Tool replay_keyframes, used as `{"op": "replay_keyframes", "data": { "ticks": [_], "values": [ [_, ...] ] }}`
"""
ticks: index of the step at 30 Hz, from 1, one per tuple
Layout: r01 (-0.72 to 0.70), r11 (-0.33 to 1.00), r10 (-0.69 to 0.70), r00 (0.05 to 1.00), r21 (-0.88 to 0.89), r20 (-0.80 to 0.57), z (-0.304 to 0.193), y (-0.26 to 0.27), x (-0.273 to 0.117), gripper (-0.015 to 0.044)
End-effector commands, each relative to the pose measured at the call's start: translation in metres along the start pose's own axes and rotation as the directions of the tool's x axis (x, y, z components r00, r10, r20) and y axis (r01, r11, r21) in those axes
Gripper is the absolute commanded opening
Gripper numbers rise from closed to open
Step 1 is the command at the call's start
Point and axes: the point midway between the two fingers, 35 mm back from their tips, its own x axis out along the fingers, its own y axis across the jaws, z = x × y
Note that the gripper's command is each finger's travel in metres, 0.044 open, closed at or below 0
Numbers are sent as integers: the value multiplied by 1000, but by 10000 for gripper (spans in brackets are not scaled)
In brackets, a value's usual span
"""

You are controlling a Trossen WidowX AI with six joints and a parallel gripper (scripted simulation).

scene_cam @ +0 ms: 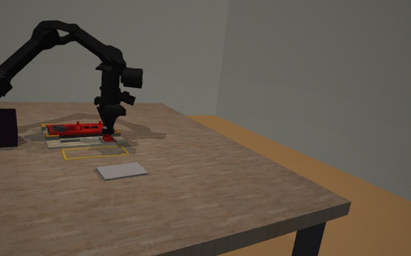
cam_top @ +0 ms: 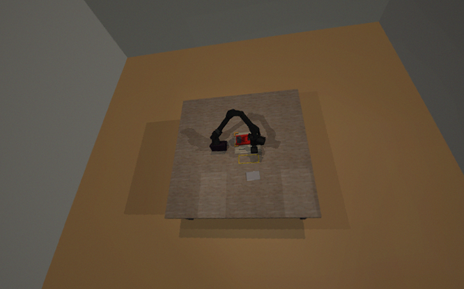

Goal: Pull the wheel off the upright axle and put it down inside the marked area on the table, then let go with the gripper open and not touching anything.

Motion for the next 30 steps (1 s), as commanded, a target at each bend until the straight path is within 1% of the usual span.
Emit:
{"op": "replay_keyframes", "data": {
  "ticks": [1, 30],
  "values": [
    [1, 1000, -1, 1000, 7, 4, -1, -1, -7, 0],
    [1, 1000, -1, 1000, 9, 6, -1, -2, -16, 0]
  ]
}}
